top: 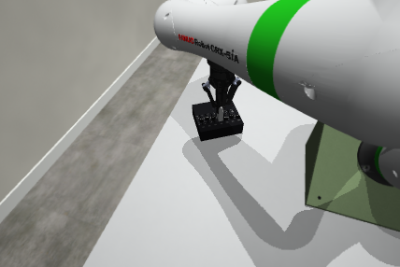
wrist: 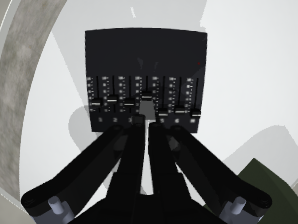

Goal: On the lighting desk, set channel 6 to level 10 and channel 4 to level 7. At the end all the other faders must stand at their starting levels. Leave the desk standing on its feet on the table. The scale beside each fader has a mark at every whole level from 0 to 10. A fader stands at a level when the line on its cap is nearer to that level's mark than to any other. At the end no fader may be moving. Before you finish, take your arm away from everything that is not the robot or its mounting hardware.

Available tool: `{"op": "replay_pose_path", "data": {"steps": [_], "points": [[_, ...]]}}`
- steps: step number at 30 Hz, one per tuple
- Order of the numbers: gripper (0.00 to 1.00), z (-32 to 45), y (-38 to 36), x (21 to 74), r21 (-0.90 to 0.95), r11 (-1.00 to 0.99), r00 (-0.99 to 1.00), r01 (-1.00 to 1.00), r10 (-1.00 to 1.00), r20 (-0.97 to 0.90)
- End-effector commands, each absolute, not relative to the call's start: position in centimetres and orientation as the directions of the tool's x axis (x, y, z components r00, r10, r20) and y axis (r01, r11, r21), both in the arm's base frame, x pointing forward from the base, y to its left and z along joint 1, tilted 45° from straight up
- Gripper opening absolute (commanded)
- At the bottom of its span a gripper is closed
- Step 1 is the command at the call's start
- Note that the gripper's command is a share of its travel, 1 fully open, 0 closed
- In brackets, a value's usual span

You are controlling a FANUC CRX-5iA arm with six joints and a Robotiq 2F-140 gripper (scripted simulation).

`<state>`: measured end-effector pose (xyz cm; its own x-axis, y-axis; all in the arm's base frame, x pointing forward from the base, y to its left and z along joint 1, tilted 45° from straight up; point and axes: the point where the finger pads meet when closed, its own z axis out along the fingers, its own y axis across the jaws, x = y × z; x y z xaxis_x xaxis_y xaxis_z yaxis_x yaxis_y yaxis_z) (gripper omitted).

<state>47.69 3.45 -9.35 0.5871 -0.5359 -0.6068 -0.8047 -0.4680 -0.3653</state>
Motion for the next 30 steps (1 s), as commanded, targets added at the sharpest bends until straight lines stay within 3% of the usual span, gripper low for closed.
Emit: {"op": "replay_pose_path", "data": {"steps": [1,30], "points": [[0.0,-9.42,3.35,47.79,-0.365,-0.468,0.587,-0.805,-0.536,-0.606],[0.0,-9.81,3.01,48.17,-0.365,-0.468,0.587,-0.805,-0.536,-0.606]]}}
